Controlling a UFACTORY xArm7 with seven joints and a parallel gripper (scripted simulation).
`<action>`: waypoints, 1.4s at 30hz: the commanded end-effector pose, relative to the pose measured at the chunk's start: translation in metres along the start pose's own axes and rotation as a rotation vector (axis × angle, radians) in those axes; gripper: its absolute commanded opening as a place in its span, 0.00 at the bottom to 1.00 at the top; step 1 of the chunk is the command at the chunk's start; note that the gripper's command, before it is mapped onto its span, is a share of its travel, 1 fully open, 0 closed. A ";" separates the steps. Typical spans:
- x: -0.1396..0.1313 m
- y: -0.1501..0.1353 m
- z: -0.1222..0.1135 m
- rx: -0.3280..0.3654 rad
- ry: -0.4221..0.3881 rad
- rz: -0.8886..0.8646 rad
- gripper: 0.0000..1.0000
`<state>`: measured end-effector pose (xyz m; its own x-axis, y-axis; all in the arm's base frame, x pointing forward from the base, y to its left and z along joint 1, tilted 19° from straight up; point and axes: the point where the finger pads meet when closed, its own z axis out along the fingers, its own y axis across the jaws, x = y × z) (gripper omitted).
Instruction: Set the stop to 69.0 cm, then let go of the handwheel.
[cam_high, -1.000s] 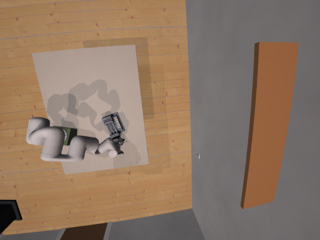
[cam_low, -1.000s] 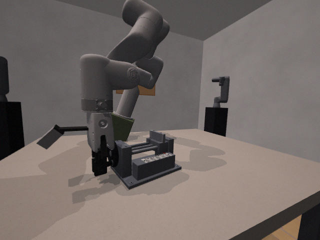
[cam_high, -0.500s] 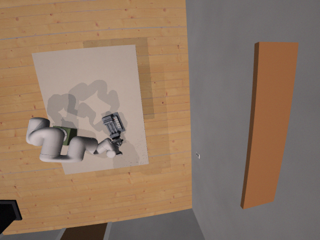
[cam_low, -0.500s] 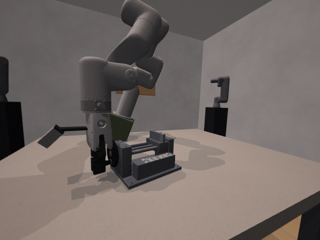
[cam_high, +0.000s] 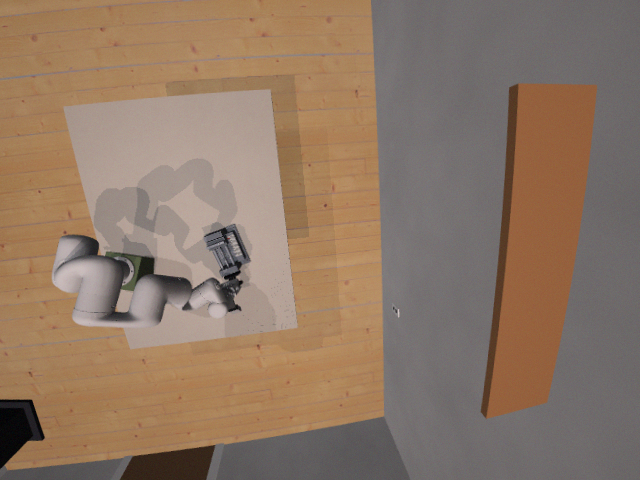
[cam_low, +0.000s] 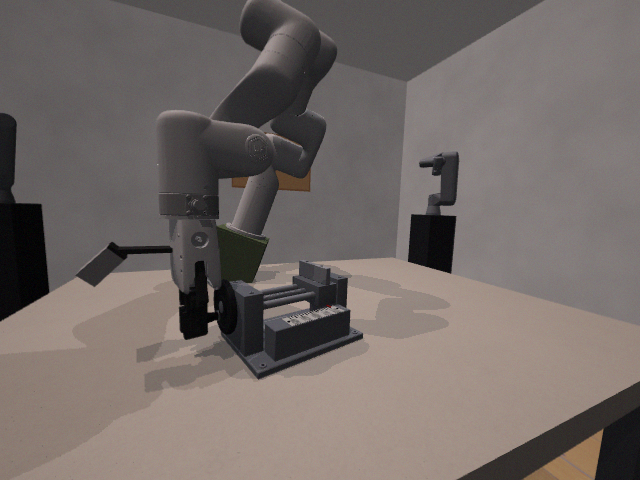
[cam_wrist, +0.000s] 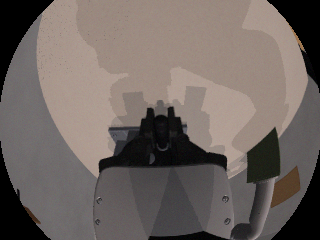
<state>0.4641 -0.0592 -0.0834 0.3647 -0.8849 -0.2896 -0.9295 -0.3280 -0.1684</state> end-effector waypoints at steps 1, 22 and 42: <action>0.001 0.005 -0.007 0.002 0.003 0.001 0.06; 0.001 -0.001 -0.041 0.002 0.003 0.001 0.06; 0.001 -0.032 -0.045 0.002 0.003 0.001 0.06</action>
<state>0.4855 -0.0661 -0.0353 0.3646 -0.8852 -0.2890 -0.9295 -0.3275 -0.1696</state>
